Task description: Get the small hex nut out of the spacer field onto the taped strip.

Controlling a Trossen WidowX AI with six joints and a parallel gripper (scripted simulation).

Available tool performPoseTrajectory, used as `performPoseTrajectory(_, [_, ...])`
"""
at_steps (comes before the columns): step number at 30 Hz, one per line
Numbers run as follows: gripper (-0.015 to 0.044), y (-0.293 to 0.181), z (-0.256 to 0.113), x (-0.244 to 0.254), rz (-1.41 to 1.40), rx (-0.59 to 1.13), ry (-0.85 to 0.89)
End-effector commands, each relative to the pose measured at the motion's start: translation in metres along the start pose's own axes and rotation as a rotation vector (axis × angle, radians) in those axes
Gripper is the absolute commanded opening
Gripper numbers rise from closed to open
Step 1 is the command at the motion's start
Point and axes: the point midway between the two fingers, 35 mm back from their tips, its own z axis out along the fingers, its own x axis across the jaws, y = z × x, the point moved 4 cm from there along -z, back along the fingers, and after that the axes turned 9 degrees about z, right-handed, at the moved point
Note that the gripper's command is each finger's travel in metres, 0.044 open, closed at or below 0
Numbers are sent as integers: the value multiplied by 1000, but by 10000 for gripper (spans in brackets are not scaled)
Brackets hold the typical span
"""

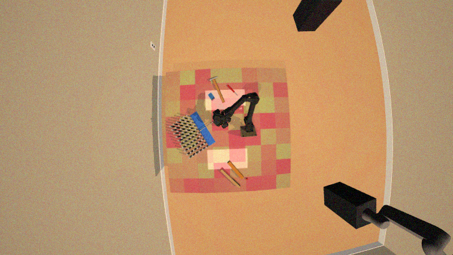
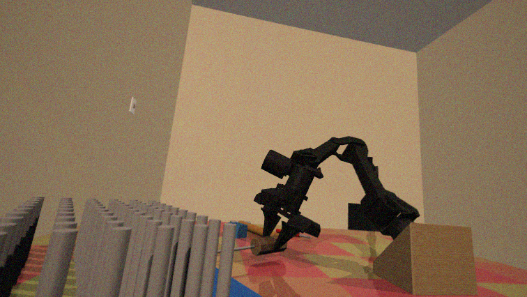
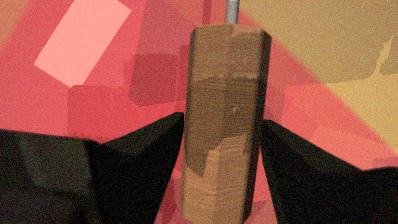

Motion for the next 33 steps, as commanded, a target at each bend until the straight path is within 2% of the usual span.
performPoseTrajectory(1, [0,4,-4,-5,14,-7,-10])
performPoseTrajectory(11, [0,4,-10,-6,14,-7,-10])
performPoseTrajectory(25, [0,-33,-27,-7,4,-9,-6])
performPoseTrajectory(33, [0,-24,-40,-11,8,-8,8])
